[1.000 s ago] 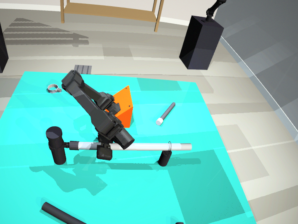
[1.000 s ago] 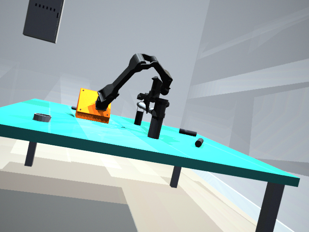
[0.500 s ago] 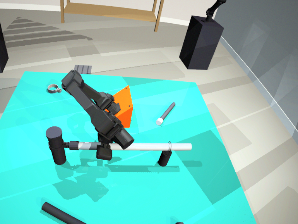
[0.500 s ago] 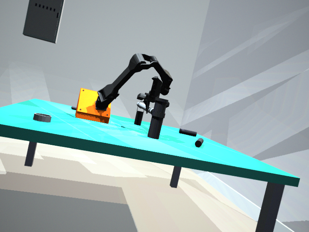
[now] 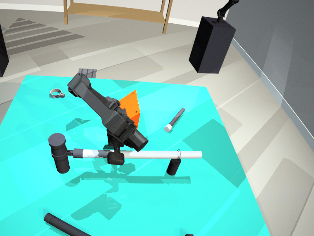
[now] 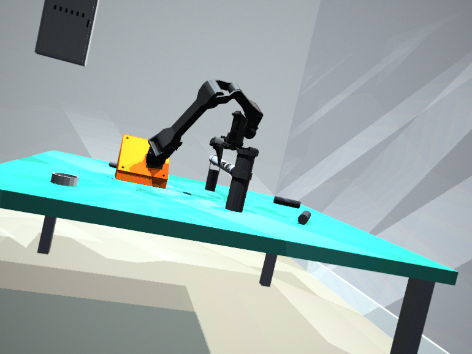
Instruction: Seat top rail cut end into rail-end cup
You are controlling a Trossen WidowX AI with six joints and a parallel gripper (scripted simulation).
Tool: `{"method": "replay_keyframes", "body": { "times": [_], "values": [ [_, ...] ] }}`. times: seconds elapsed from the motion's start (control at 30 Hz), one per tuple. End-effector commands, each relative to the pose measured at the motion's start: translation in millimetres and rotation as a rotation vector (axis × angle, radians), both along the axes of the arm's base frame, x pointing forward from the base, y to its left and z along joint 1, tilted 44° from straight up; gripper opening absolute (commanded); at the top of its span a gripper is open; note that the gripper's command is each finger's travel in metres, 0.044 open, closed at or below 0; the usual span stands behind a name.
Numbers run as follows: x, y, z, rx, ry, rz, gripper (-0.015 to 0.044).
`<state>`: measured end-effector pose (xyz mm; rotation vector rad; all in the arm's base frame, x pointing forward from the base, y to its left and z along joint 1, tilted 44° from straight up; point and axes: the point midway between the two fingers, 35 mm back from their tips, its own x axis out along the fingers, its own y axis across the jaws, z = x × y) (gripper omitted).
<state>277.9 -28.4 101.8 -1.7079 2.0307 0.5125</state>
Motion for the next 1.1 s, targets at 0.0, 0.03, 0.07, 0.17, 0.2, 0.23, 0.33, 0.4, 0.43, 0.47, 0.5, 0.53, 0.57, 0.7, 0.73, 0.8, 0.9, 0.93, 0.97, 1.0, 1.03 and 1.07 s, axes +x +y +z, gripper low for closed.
{"method": "replay_keyframes", "body": {
  "times": [0.0,0.03,0.07,0.17,0.2,0.23,0.33,0.4,0.43,0.47,0.5,0.53,0.57,0.7,0.73,0.8,0.9,0.93,0.97,1.0,1.03,1.07],
  "values": [
    [2,20,0,0.009,0.017,0.028,0.0440],
    [2,24,0,0.010,0.021,0.034,0.0440],
    [2,27,0,0.011,0.023,0.038,0.0440],
    [3,27,0,0.011,0.024,0.039,0.0440],
    [2,25,3,0.014,0.013,0.046,0.0440],
    [3,30,5,0.022,0.005,0.058,0.0440],
    [4,52,19,0.067,-0.034,0.120,0.0440],
    [4,57,22,0.078,-0.042,0.134,0.0440],
    [4,57,22,0.078,-0.042,0.134,0.0440],
    [4,57,22,0.078,-0.042,0.134,0.0440],
    [4,57,22,0.078,-0.042,0.134,0.0440],
    [4,57,22,0.078,-0.042,0.134,0.0440],
    [4,57,22,0.078,-0.042,0.134,0.0440],
    [4,57,22,0.078,-0.042,0.134,0.0440],
    [4,57,22,0.078,-0.042,0.134,0.0440],
    [4,57,22,0.078,-0.042,0.134,0.0440],
    [4,57,22,0.078,-0.042,0.134,0.0440],
    [4,57,22,0.078,-0.042,0.134,0.0440],
    [4,57,22,0.078,-0.042,0.134,0.0440],
    [4,57,22,0.078,-0.042,0.134,0.0440],
    [4,57,22,0.078,-0.042,0.134,0.0440],
    [4,57,22,0.078,-0.042,0.134,0.0440]
  ]
}}
